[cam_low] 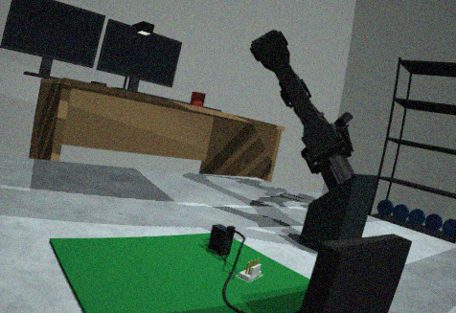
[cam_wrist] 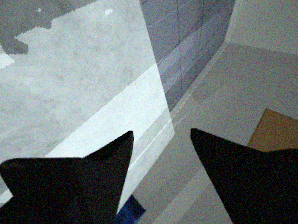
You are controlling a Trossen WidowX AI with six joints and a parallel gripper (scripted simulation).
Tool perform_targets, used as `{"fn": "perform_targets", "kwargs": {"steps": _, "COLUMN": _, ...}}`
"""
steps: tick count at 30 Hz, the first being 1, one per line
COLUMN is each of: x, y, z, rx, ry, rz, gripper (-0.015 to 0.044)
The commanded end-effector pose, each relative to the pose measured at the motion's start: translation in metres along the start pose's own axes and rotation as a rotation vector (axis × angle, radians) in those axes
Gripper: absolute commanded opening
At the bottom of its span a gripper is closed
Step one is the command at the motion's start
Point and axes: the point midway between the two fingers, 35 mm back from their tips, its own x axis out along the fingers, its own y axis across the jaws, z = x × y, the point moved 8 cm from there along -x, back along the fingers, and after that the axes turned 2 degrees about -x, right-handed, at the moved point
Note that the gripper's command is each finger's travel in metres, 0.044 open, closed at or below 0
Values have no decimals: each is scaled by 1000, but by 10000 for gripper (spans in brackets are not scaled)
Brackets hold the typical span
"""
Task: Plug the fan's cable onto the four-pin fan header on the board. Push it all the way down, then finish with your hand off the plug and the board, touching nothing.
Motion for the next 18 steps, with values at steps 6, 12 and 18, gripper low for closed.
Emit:
{"fn": "perform_targets", "kwargs": {"steps": 6, "x": 2, "y": 10, "z": 2, "rx": 16, "ry": -10, "rz": 16, "gripper": 435}}
{"fn": "perform_targets", "kwargs": {"steps": 12, "x": -3, "y": 56, "z": 18, "rx": -41, "ry": -37, "rz": 58, "gripper": 440}}
{"fn": "perform_targets", "kwargs": {"steps": 18, "x": -22, "y": 121, "z": 27, "rx": -230, "ry": -103, "rz": 121, "gripper": 440}}
